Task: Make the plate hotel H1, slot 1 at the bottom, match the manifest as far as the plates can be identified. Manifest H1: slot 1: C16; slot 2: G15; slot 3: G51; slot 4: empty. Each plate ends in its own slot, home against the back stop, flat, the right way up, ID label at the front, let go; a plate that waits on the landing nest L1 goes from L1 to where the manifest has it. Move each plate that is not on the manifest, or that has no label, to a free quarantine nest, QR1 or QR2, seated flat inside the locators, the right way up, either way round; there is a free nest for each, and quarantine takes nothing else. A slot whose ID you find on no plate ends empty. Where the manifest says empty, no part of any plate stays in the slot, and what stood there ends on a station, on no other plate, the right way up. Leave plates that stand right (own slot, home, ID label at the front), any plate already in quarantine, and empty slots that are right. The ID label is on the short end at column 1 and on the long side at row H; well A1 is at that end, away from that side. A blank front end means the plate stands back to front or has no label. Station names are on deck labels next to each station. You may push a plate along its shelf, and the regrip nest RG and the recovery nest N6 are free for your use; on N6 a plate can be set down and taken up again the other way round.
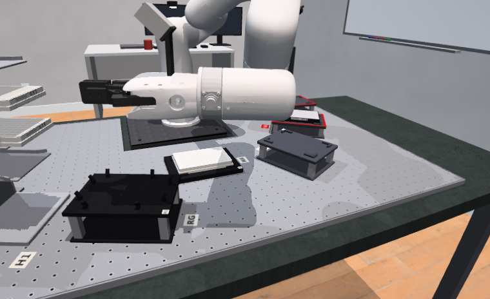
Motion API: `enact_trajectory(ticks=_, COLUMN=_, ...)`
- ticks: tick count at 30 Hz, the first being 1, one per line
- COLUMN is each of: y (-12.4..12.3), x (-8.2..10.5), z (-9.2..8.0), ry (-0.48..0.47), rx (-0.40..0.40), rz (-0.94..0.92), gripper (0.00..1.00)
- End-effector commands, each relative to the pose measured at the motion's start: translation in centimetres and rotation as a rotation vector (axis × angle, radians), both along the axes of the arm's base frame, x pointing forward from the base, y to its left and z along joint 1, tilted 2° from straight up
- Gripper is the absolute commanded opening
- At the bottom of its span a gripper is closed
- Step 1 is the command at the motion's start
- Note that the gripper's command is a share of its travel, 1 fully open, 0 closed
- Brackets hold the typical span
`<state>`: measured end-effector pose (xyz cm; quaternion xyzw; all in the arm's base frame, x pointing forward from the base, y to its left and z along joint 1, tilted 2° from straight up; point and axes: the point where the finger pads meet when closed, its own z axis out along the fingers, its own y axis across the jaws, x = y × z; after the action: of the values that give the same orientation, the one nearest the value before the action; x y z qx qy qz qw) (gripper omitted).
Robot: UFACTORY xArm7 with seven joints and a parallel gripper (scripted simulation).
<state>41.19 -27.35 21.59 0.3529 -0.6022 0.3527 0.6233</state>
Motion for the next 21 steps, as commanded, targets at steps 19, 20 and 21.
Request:
enact_trajectory(ticks=19, y=1.53, x=0.96, z=0.12, ry=-0.004, rx=-0.001, rz=0.000, gripper=0.00)
enact_trajectory(ticks=20, y=1.53, x=0.96, z=0.12, ry=-0.004, rx=-0.001, rz=0.000, gripper=0.00)
enact_trajectory(ticks=21, y=1.53, x=0.96, z=0.12, ry=-0.004, rx=-0.001, rz=0.000, gripper=0.00)
